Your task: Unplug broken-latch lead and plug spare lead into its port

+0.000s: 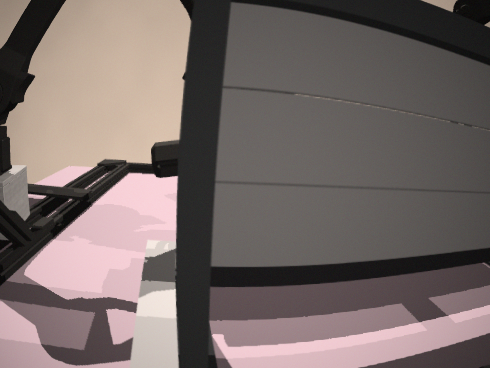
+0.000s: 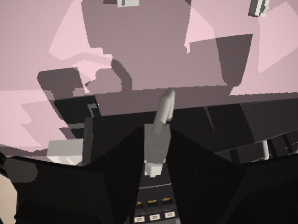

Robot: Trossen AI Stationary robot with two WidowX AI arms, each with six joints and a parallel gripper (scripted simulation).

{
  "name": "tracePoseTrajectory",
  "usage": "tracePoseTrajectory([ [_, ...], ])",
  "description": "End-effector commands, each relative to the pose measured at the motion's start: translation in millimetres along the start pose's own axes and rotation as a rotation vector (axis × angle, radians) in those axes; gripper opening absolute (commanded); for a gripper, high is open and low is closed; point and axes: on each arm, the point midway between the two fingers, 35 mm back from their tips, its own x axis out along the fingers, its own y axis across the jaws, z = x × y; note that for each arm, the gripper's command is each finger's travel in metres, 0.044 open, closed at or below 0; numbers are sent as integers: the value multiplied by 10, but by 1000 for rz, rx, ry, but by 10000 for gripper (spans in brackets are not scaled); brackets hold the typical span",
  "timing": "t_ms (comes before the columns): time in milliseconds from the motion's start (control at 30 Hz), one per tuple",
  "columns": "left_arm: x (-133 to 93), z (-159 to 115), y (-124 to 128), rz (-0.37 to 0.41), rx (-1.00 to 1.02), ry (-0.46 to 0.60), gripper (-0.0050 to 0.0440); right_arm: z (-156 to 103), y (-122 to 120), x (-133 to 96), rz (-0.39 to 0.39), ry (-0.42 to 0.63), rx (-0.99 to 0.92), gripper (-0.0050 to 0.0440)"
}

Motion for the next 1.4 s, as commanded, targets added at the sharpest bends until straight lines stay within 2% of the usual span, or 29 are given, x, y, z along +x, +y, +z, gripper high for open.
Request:
tracePoseTrajectory([
  [0,160,124,134,38,-12,-29,55,0,0,0,0,0,0,176],
  [400,160,124,134,38,-12,-29,55,0,0,0,0,0,0,176],
  [433,177,136,134,-17,10,7,55,0,0,0,0,0,0,176],
  [967,177,136,134,-17,10,7,55,0,0,0,0,0,0,176],
  [1000,31,27,-14,-73,30,45,440,0,0,0,0,0,0,176],
  [1367,31,27,-14,-73,30,45,440,0,0,0,0,0,0,176],
])
